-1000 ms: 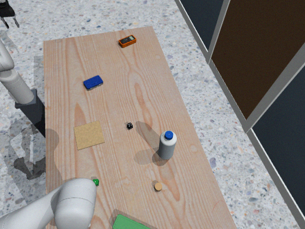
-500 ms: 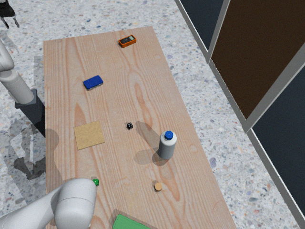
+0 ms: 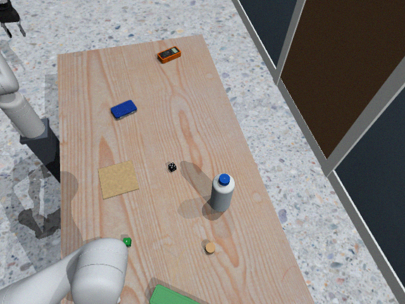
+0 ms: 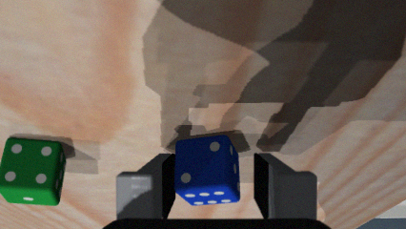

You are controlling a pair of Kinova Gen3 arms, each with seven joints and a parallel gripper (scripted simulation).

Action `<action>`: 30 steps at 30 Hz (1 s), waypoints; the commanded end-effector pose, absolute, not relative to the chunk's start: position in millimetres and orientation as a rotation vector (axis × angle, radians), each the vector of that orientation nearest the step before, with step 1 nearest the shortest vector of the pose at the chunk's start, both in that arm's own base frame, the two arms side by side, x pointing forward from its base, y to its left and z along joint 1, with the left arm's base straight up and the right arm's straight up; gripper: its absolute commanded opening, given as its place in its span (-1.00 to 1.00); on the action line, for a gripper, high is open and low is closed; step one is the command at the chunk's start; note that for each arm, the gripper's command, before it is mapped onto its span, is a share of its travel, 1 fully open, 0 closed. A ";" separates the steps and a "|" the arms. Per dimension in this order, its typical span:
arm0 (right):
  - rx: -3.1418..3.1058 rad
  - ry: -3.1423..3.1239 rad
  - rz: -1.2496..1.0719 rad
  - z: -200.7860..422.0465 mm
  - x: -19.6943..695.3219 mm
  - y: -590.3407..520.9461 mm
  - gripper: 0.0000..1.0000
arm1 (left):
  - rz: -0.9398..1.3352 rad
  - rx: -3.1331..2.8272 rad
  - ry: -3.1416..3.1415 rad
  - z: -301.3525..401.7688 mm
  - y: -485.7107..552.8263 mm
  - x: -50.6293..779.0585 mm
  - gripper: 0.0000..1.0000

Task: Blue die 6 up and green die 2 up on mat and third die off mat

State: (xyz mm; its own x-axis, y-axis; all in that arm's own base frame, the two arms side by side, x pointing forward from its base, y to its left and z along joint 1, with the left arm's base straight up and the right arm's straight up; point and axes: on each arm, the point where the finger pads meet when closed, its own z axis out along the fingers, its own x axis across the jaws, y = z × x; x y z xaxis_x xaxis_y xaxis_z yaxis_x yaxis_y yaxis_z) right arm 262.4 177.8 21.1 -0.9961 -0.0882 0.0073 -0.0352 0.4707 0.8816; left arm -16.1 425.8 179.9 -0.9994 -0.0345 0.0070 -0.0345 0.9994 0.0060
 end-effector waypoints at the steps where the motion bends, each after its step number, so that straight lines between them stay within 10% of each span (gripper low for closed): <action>1: 0.109 -2.655 -1.595 27.5 267.1 167.8 0.57 | 0.000 0.050 -3.141 180.4 424.8 -13.7 1.00; 30: 0.109 -2.655 -1.595 68.7 269.5 138.6 0.57 | 0.000 0.050 -3.141 180.4 424.8 -13.7 1.00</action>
State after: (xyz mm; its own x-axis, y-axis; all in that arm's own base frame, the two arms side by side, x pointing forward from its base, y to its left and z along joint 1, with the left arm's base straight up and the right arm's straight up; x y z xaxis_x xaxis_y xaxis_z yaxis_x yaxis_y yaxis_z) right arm 268.2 136.9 53.3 -0.9965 -0.0830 0.0054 -0.0346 0.4730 0.8804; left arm -16.1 425.8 179.9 -0.9994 -0.0345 0.0070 -0.0345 0.9994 0.0060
